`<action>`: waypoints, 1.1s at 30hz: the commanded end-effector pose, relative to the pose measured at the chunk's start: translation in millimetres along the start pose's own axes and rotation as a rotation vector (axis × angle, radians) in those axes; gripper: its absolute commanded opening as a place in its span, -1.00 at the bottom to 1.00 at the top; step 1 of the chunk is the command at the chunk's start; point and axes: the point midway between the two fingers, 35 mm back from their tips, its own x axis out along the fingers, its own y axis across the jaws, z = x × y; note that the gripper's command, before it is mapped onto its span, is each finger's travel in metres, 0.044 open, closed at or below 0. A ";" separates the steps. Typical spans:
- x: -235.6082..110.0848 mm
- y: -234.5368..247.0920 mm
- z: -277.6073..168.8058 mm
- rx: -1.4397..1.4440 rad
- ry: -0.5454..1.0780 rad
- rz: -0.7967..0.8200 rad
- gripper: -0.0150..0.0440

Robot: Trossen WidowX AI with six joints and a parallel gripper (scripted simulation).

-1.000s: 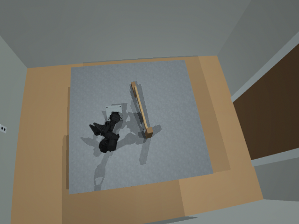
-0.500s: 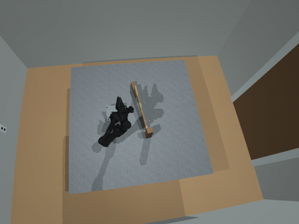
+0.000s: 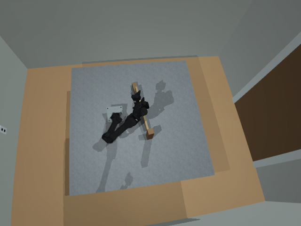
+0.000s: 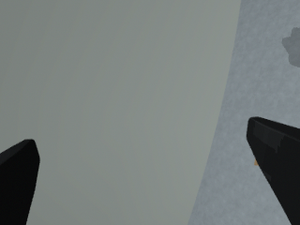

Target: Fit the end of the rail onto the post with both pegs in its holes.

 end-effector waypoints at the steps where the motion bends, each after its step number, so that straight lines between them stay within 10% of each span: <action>1: 25.4 -75.3 0.6 -0.278 0.095 -0.305 1.00; 13: 18.3 -225.1 -20.3 -0.925 0.757 -0.718 1.00; 22: -20.7 -304.8 -47.5 -1.323 1.536 -0.561 1.00; 33: -19.1 -305.0 -52.2 -1.332 1.559 -0.549 1.00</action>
